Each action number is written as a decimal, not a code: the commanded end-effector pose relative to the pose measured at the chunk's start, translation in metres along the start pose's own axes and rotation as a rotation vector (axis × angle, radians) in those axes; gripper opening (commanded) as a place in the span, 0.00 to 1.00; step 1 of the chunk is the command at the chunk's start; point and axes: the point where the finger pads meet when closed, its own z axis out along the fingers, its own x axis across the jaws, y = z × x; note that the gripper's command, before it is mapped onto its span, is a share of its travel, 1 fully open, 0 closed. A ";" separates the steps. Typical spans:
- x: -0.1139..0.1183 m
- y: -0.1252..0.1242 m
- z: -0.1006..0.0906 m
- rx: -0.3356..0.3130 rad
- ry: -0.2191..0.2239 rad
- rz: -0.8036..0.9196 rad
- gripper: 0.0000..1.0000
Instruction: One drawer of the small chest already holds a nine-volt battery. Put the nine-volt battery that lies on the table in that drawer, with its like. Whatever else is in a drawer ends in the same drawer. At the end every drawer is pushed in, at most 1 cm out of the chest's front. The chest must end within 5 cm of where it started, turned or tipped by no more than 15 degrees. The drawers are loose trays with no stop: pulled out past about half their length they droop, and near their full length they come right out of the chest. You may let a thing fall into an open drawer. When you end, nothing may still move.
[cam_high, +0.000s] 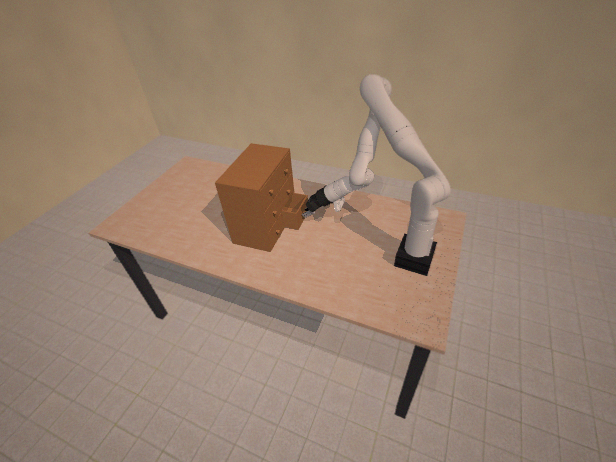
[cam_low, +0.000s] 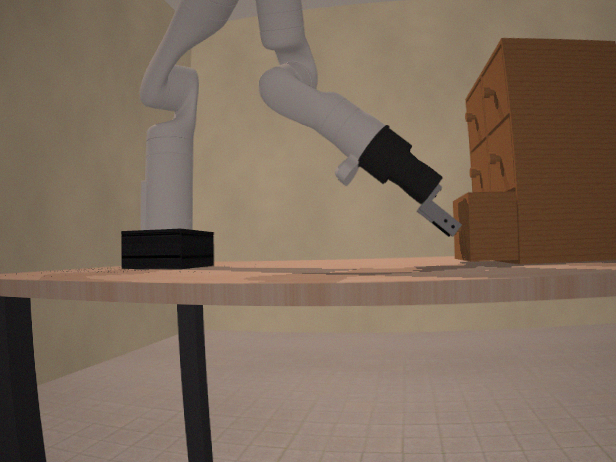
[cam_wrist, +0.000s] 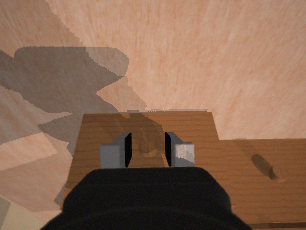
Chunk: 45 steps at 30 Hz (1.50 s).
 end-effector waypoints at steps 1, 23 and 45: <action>0.000 0.001 0.000 -0.002 0.000 -0.001 0.67; 0.000 0.001 0.000 -0.002 0.000 -0.001 0.37; 0.000 0.001 0.000 -0.002 0.000 -0.001 0.37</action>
